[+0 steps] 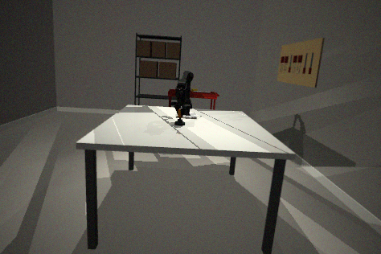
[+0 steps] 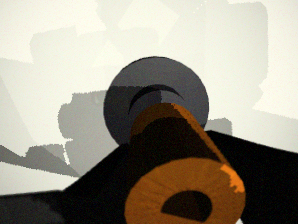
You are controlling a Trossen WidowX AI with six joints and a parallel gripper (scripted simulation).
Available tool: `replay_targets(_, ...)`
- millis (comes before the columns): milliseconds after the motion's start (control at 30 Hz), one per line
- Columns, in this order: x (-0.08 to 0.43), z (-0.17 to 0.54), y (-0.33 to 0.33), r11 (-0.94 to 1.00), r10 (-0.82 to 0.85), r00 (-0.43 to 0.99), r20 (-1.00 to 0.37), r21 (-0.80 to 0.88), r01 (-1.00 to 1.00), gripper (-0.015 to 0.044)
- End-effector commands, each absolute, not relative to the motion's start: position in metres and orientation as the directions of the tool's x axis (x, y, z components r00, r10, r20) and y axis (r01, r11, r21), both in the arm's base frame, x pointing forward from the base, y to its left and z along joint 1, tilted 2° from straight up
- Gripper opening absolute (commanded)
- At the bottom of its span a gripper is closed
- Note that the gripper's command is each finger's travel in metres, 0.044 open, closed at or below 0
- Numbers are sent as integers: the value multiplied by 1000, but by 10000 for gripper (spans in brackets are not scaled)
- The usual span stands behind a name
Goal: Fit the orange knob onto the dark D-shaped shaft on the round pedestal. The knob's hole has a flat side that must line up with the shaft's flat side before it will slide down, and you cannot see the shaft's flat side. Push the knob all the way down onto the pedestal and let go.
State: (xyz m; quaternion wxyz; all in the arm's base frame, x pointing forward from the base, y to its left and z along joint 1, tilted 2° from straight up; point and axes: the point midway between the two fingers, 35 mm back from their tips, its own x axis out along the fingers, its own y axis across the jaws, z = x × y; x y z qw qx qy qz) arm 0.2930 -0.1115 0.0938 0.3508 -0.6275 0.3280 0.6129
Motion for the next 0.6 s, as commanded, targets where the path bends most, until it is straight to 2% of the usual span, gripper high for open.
replay_targets(0, 293, 93, -111, -582, 18, 33, -999, -37, -812, 0)
replay_targets(567, 293, 90, -111, -582, 18, 33, -999, -37, -812, 0)
